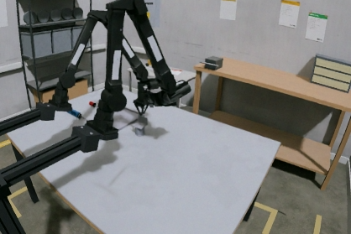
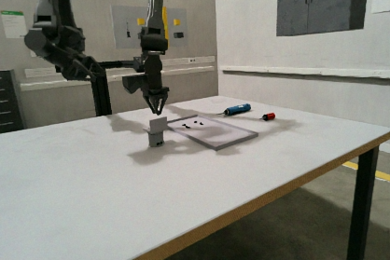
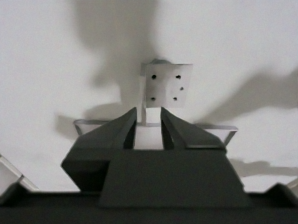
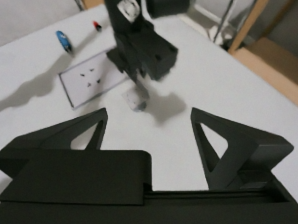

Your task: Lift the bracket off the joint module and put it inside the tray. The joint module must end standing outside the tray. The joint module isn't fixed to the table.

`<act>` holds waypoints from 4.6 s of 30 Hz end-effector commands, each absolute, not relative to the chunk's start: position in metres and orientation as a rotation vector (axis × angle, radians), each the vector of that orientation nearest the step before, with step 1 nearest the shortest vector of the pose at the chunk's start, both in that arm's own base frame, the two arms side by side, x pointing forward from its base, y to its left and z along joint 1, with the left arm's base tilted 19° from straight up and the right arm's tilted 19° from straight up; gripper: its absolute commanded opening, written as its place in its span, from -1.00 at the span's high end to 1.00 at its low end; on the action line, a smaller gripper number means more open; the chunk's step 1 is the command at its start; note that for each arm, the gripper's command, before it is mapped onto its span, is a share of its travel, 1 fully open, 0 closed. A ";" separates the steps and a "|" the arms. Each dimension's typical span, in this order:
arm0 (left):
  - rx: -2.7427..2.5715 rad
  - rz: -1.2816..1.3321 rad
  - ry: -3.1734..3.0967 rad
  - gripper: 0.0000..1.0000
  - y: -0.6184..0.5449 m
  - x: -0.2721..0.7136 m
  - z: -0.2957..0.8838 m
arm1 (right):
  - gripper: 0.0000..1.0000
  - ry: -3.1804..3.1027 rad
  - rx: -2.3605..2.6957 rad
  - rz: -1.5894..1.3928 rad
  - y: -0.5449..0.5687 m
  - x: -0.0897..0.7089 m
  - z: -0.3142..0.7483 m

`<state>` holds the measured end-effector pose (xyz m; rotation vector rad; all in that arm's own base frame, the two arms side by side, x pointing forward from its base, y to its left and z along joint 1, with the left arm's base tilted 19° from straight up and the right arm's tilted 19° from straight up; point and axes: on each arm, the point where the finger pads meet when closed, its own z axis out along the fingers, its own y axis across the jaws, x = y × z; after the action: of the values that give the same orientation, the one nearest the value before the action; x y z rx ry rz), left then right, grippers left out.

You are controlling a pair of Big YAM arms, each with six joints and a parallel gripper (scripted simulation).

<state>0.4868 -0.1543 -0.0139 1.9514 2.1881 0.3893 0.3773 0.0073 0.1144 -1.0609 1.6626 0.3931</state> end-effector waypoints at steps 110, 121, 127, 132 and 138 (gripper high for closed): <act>2.012 0.421 2.110 1.00 0.087 0.523 -0.056 | -1.00 1.679 -1.303 0.307 0.151 0.365 0.078; 1.995 0.429 2.115 1.00 0.084 0.524 -0.048 | -1.00 1.665 -1.234 0.228 0.196 0.351 0.076; 1.995 0.428 2.115 1.00 0.084 0.524 -0.048 | -1.00 1.642 -1.172 0.204 0.219 0.337 0.081; 1.995 0.428 2.115 1.00 0.084 0.524 -0.048 | -1.00 1.625 -1.108 0.207 0.233 0.325 0.086; 1.995 0.428 2.115 1.00 0.084 0.524 -0.048 | -1.00 1.595 -1.018 0.219 0.248 0.307 0.097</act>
<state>0.5092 0.0864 -0.0648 2.0000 2.1562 0.3836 0.3206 0.2282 0.0859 -1.1404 1.6205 0.1741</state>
